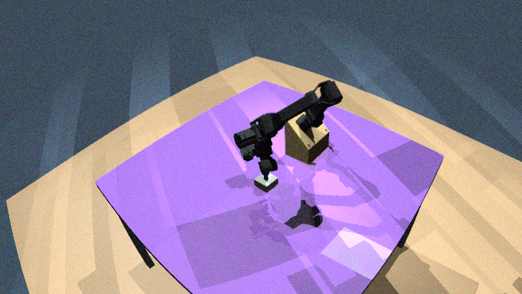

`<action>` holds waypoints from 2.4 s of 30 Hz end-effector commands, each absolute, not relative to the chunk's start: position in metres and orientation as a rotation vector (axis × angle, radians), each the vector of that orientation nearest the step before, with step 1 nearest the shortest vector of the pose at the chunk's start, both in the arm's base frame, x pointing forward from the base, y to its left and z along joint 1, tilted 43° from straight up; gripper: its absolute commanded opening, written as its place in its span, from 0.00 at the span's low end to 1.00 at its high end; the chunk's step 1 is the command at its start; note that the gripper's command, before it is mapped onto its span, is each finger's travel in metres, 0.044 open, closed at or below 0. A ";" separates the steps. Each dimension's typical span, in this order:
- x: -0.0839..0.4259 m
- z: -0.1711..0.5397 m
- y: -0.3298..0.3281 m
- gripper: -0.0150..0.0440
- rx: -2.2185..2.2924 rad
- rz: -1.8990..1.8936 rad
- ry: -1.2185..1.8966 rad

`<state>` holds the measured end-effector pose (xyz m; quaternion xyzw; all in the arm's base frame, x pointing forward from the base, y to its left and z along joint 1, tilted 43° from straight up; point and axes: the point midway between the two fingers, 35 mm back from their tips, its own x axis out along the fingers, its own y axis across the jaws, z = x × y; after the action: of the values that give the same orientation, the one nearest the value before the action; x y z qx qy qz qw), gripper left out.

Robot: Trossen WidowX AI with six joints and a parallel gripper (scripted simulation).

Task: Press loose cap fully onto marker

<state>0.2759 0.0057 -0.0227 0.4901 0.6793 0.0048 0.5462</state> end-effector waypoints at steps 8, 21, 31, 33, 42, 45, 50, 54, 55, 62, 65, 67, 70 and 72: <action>0.275 -0.024 0.006 0.39 1.165 0.009 1.611; 0.275 -0.024 0.006 0.97 1.165 0.009 1.611; 0.269 0.031 -0.045 1.00 1.163 0.007 1.611; 0.269 0.031 -0.045 1.00 1.163 0.007 1.611; 0.268 0.027 -0.042 0.78 0.922 0.252 1.544; 0.267 0.024 -0.040 0.64 0.721 0.439 1.470; 0.267 0.023 -0.039 0.42 0.676 0.479 1.452; 0.267 0.023 -0.039 0.25 0.676 0.479 1.452; 0.267 0.023 -0.039 0.25 0.676 0.479 1.452; 0.267 0.023 -0.039 0.25 0.676 0.479 1.452; 0.267 0.023 -0.039 0.25 0.676 0.479 1.452; 0.267 0.023 -0.039 0.25 0.676 0.479 1.452; 0.267 0.021 -0.038 0.25 0.676 0.479 1.452; 0.267 0.019 -0.036 0.25 0.676 0.479 1.452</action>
<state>0.2670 -0.0383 0.0216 0.2989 0.6454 0.2122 0.6701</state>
